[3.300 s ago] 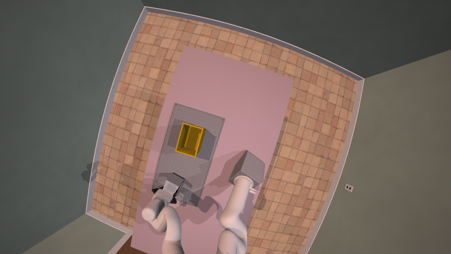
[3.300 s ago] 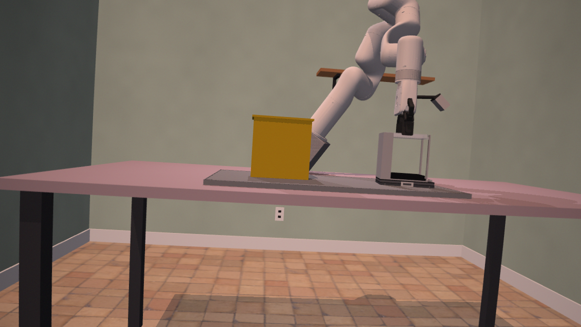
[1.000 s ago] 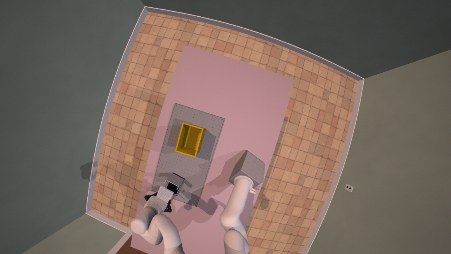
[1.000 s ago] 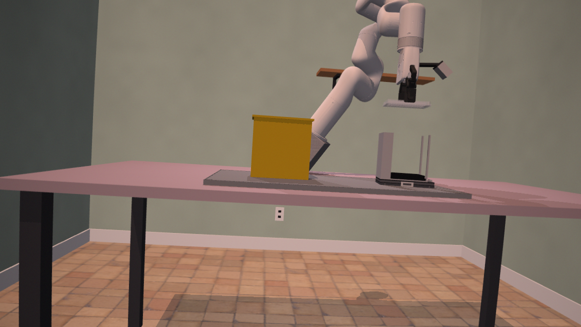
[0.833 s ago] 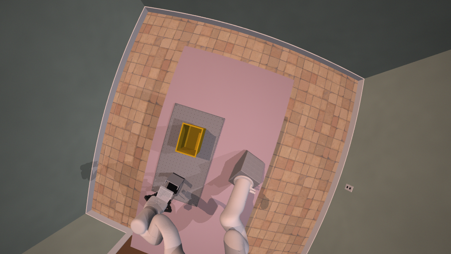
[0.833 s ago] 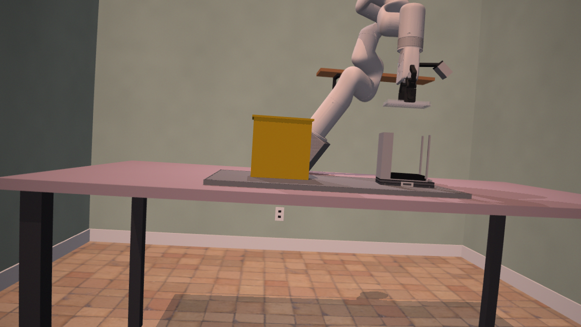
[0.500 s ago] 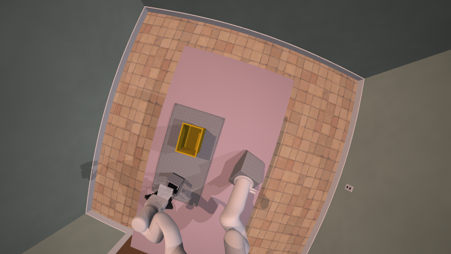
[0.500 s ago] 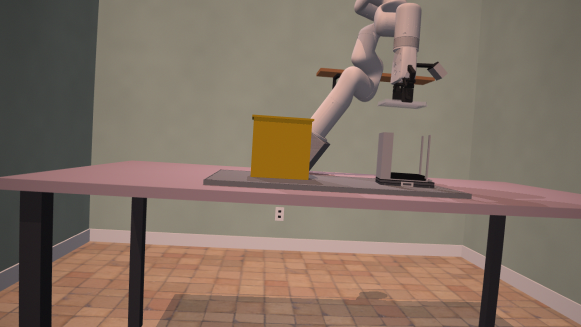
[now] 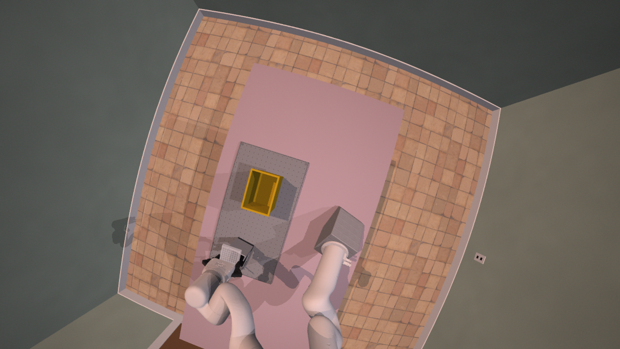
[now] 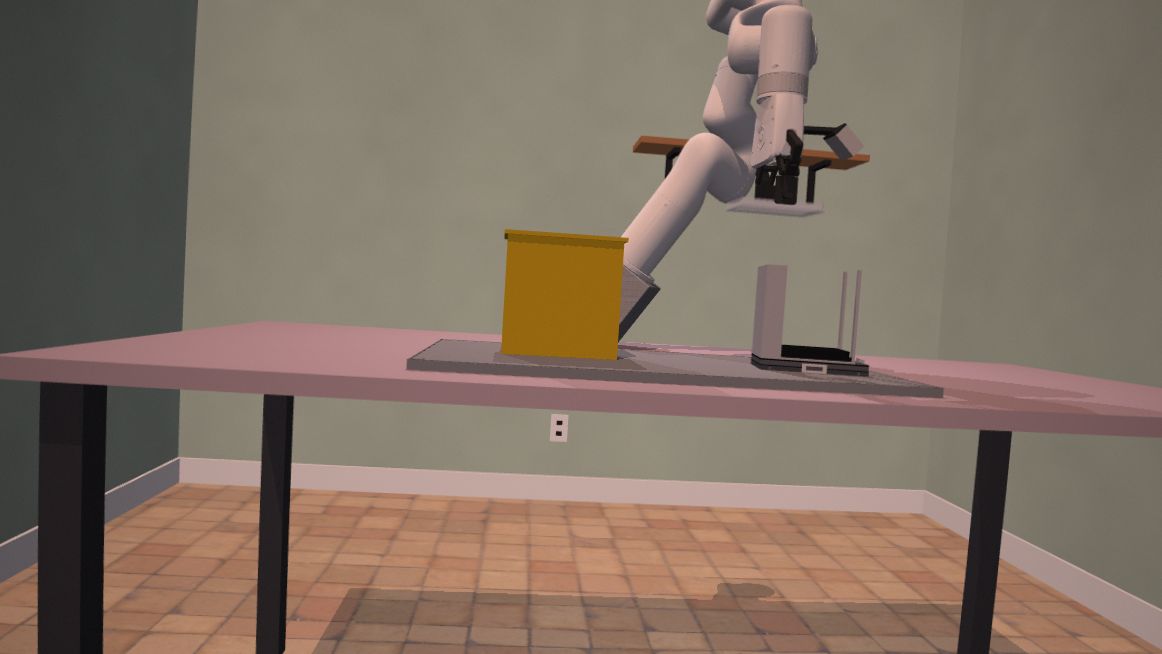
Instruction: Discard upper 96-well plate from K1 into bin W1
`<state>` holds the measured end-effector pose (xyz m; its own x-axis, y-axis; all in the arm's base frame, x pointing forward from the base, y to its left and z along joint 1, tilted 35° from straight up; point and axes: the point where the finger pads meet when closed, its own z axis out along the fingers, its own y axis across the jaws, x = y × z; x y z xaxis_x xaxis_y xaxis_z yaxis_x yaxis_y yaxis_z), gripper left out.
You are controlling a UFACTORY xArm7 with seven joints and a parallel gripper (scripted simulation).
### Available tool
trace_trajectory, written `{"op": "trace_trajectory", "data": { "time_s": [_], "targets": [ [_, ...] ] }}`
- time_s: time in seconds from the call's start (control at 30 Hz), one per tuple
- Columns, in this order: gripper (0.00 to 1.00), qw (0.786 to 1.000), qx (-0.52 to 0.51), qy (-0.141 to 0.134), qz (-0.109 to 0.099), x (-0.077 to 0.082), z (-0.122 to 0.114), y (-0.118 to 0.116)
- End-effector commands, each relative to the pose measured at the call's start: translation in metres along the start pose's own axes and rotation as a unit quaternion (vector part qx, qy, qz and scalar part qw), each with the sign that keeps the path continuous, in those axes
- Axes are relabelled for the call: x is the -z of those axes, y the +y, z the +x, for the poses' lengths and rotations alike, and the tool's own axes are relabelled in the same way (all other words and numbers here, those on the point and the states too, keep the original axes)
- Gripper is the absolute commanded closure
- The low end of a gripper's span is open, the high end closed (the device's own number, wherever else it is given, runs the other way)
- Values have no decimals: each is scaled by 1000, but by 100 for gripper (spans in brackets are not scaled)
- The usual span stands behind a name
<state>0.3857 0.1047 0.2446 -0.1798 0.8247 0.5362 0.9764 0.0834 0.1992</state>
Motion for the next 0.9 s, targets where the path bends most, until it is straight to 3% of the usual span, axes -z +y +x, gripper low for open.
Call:
{"op": "trace_trajectory", "data": {
  "time_s": [0.0, 0.87],
  "targets": [
    [100, 1000, 0, 1, -2, 1, -12, 0],
    [100, 1000, 0, 0, -2, -3, -88, -11]
  ]
}}
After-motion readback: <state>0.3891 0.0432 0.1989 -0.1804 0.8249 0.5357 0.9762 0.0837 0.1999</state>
